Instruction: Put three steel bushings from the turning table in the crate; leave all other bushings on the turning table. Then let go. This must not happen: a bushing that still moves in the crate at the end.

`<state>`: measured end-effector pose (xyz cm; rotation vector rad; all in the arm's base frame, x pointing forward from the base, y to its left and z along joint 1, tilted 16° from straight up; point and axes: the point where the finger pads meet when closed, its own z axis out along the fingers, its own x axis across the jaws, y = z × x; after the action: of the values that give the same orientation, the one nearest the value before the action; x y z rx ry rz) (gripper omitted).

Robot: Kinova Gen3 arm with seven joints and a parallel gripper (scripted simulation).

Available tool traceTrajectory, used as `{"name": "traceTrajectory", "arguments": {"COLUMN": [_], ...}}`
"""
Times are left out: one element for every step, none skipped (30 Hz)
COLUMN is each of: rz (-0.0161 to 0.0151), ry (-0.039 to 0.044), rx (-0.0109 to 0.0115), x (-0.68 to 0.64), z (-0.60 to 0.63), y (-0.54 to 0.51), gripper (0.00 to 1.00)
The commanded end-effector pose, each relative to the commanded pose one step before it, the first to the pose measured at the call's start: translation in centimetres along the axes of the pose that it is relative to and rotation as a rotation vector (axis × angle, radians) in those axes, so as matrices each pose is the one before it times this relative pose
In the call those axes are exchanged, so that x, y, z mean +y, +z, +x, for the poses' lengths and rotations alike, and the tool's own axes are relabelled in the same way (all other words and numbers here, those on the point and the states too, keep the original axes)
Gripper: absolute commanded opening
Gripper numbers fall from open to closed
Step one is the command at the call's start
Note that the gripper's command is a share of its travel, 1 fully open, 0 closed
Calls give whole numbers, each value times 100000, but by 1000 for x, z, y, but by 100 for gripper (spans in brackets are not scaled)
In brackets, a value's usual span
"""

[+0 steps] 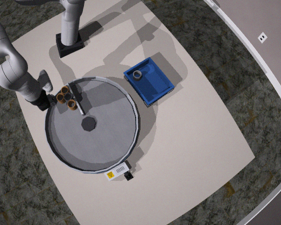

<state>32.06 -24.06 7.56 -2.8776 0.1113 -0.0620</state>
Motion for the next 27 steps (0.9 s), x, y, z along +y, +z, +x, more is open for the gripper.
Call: {"name": "traceTrajectory", "arguments": {"rz": [66,0,0,0,0,0,0,0,0,0,0,0,0,-190,25,25,25,25,0,0,0,0,0,0,0,0,0], "ry": [-751,0,0,0,0,0,0,0,0,0,0,0,0,-375,-22,-22,-22,-22,0,0,0,0,0,0,0,0,0], "rx": [571,0,0,0,0,0,0,0,0,0,0,0,0,-521,-12,-12,-12,-12,0,0,0,0,0,0,0,0,0], "x": [-3590,0,0,0,0,0,0,0,0,0,0,0,0,-652,-1013,-1013,-1013,-1013,0,0,0,0,0,0,0,0,0], "z": [1579,0,0,0,0,0,0,0,0,0,0,0,0,121,383,383,383,383,0,0,0,0,0,0,0,0,0], "y": [-283,0,0,0,0,0,0,0,0,0,0,0,0,80,-17,-16,-16,-16,0,0,0,0,0,0,0,0,0], "gripper": [0,0,0,0,0,0,0,0,0,0,0,0,0,0,0,0,0,0,0,0,0,0,0,0,0,0,0]}}
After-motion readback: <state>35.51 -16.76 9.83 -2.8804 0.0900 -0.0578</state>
